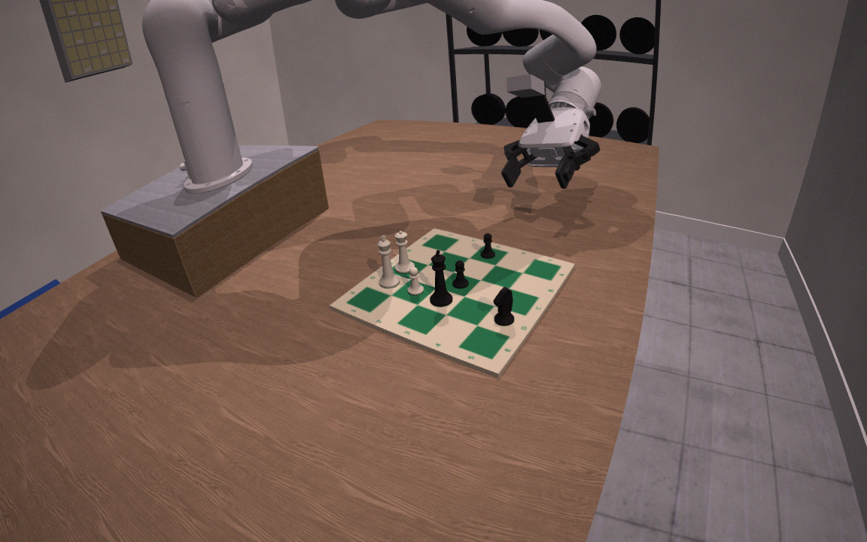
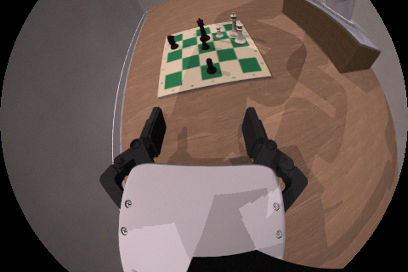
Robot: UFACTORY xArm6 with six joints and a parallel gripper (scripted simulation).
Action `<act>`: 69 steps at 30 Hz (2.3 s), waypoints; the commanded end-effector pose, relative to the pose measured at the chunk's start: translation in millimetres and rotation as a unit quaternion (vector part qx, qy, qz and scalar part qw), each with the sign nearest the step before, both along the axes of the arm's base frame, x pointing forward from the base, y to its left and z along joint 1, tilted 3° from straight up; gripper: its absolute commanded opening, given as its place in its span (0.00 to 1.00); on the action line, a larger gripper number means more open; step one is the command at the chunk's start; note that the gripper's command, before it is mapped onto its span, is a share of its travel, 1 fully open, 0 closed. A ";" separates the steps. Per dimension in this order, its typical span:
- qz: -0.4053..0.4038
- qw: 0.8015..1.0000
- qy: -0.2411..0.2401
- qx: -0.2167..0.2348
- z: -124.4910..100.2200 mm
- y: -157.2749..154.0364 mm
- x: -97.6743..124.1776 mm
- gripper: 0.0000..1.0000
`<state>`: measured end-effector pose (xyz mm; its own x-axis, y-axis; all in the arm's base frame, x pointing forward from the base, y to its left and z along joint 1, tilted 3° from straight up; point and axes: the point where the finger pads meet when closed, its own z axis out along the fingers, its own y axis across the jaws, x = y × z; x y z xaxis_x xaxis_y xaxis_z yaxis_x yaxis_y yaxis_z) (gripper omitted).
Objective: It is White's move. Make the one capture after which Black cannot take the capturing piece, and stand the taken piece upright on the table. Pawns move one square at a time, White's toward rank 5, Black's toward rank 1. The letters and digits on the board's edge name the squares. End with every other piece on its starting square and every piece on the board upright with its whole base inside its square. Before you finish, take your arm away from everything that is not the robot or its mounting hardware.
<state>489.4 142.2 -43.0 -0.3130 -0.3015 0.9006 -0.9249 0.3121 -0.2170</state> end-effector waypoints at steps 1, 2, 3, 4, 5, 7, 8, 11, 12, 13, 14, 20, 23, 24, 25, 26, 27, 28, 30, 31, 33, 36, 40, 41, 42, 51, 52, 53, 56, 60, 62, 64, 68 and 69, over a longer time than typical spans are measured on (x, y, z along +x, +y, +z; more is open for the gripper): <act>0.041 0.996 0.069 -0.043 -0.5 -1.6 -2.9 1.00; 0.041 0.996 0.069 -0.043 -0.5 -1.6 -2.9 1.00; 0.057 0.992 0.093 -0.057 -0.8 -2.0 -4.5 1.00; 0.057 0.992 0.093 -0.057 -0.8 -2.0 -4.5 1.00; 0.057 0.992 0.093 -0.057 -0.8 -2.0 -4.5 1.00; 0.070 0.988 0.115 -0.070 -0.8 -2.1 -6.1 1.00; 0.070 0.988 0.115 -0.070 -0.8 -2.1 -6.1 1.00; 0.082 0.984 0.134 -0.082 -0.8 -2.0 -7.5 1.00; 0.082 0.984 0.134 -0.082 -0.8 -2.0 -7.5 1.00; 0.091 0.980 0.152 -0.093 -0.6 -1.8 -8.8 1.00; 0.091 0.980 0.152 -0.093 -0.6 -1.8 -8.8 1.00; 0.115 0.965 0.202 -0.125 0.4 -0.4 -12.7 1.00; 0.121 0.960 0.215 -0.134 0.7 0.2 -13.9 1.00; 0.121 0.960 0.215 -0.134 0.7 0.2 -13.9 1.00; 0.121 0.960 0.215 -0.134 0.7 0.2 -13.9 1.00; 0.123 0.958 0.219 -0.137 0.9 0.4 -14.3 1.00; 0.124 0.957 0.223 -0.139 1.0 0.6 -14.5 1.00; 0.125 0.956 0.224 -0.140 1.0 0.7 -14.7 1.00; 0.126 0.956 0.226 -0.141 1.1 0.8 -14.8 1.00; 0.126 0.956 0.226 -0.141 1.1 0.8 -14.8 1.00; 0.126 0.956 0.226 -0.141 1.1 0.8 -14.8 1.00; 0.126 0.956 0.226 -0.141 1.1 0.8 -14.8 1.00; 0.126 0.956 0.226 -0.141 1.1 0.8 -14.8 1.00; 0.126 0.956 0.226 -0.141 1.1 0.8 -14.8 1.00; 0.126 0.956 0.226 -0.141 1.1 0.8 -14.8 1.00; 0.126 0.956 0.226 -0.141 1.1 0.8 -14.8 1.00; 0.126 0.956 0.226 -0.141 1.1 0.8 -14.8 1.00; 0.126 0.956 0.226 -0.141 1.1 0.8 -14.8 1.00; 0.126 0.956 0.226 -0.141 1.1 0.8 -14.8 1.00; 0.126 0.956 0.226 -0.141 1.1 0.8 -14.8 1.00; 0.126 0.956 0.226 -0.141 1.1 0.8 -14.8 1.00; 0.126 0.956 0.226 -0.141 1.1 0.8 -14.8 1.00; 0.126 0.956 0.226 -0.141 1.1 0.8 -14.8 1.00; 0.126 0.956 0.226 -0.141 1.1 0.8 -14.8 1.00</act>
<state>473.6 142.1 -43.6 0.1810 -0.0378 0.9827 -0.9815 0.0561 0.1830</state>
